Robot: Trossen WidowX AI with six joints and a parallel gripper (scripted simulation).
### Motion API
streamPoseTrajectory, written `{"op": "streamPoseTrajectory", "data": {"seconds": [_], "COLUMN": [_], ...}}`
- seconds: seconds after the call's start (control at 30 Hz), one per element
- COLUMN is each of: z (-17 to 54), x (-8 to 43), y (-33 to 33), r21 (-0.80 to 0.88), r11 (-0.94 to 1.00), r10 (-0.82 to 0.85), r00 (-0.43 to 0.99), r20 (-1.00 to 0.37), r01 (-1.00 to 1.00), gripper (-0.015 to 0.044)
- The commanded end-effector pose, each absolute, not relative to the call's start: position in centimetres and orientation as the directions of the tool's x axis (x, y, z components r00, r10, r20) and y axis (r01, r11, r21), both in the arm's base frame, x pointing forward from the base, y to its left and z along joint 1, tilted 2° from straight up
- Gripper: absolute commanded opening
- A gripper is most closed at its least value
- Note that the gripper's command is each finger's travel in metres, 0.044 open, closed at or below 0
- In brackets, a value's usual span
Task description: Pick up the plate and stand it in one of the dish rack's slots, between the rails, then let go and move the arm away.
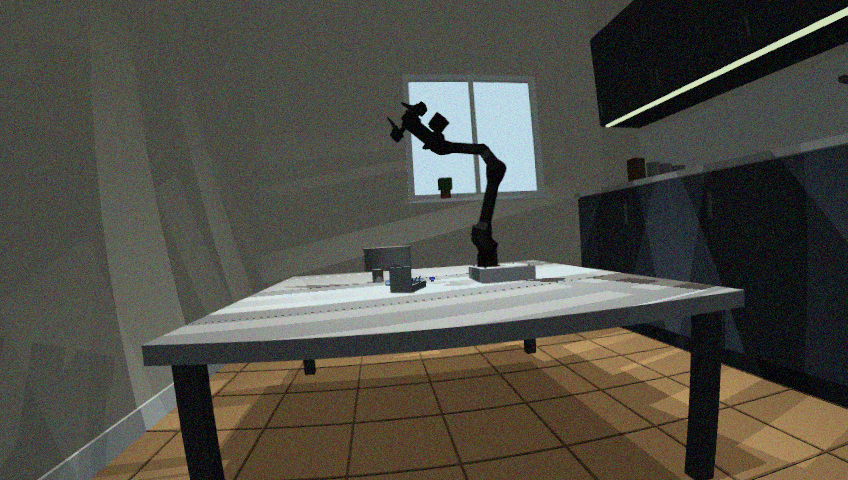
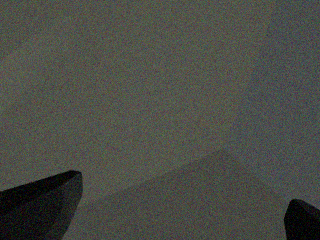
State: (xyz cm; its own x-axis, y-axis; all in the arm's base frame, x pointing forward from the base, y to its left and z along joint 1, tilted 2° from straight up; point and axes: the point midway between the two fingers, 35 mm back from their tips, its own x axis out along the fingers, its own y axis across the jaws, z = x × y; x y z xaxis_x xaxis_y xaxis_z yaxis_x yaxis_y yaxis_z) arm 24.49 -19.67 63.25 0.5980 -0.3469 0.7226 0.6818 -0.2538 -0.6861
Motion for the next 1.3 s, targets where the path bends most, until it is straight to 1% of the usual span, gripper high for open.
{"op": "streamPoseTrajectory", "data": {"seconds": [0.0,0.3,0.6,0.93,1.27], "z": [60.7,54.4,47.1,38.3,29.3], "x": [27.0,32.0,36.0,39.2,40.6], "y": [-21.3,-24.1,-25.7,-26.0,-24.7], "r21": [-0.750,-0.840,-0.847,-0.762,-0.600], "r11": [-0.148,0.107,0.356,0.601,0.792], "r10": [-0.398,-0.479,-0.516,-0.503,-0.436], "r00": [0.656,0.768,0.839,0.855,0.793], "r20": [0.642,0.424,0.172,-0.128,-0.426], "r01": [0.644,0.531,0.394,0.239,0.113], "gripper": [0.0400,0.0400,0.0400,0.0400,0.0400]}}
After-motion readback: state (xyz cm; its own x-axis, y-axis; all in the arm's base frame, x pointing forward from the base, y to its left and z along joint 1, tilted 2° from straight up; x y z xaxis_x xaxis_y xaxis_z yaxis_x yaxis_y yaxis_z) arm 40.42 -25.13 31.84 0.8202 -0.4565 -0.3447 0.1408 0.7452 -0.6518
